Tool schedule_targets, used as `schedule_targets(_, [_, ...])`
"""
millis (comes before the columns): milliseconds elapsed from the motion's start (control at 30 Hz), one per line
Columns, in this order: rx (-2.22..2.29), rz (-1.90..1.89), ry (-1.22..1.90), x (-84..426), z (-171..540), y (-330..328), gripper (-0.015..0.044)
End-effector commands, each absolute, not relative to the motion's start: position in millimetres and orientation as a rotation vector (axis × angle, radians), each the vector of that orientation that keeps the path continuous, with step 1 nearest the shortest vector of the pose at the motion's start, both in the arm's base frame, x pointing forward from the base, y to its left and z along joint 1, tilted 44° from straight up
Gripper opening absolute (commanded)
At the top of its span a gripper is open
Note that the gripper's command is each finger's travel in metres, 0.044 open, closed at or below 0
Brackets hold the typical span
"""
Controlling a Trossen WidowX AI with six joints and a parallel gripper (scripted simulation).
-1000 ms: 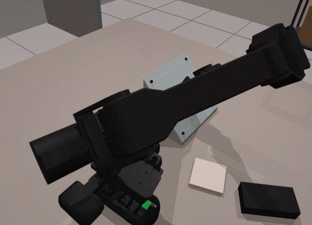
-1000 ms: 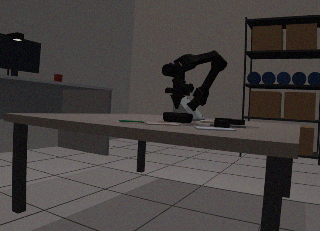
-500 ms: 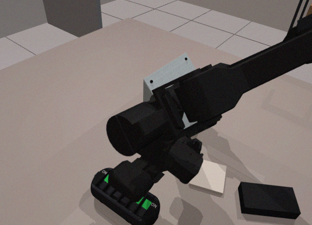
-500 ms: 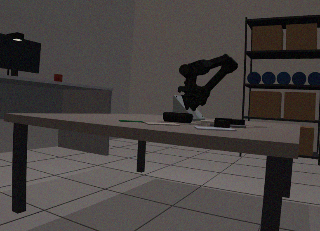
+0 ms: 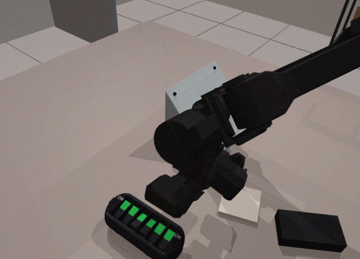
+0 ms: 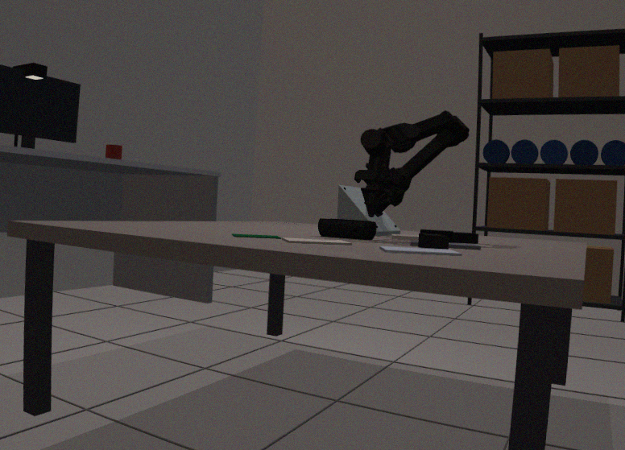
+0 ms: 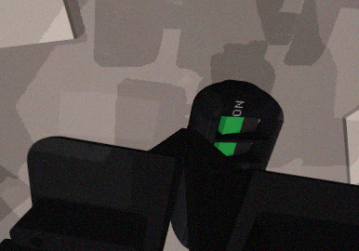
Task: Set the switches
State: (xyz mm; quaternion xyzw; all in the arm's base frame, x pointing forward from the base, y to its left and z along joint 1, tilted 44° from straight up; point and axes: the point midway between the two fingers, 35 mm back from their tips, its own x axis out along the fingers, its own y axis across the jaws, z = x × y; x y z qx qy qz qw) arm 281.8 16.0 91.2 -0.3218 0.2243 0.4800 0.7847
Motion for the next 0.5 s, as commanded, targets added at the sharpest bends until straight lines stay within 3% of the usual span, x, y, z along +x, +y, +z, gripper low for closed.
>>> schedule_targets(0, [-0.694,1.042,0.49,284.7,91.8,14.3,0.0])
schedule_targets(467, [-0.635,1.174,0.645,337.0,85.7,-19.6,0.0])
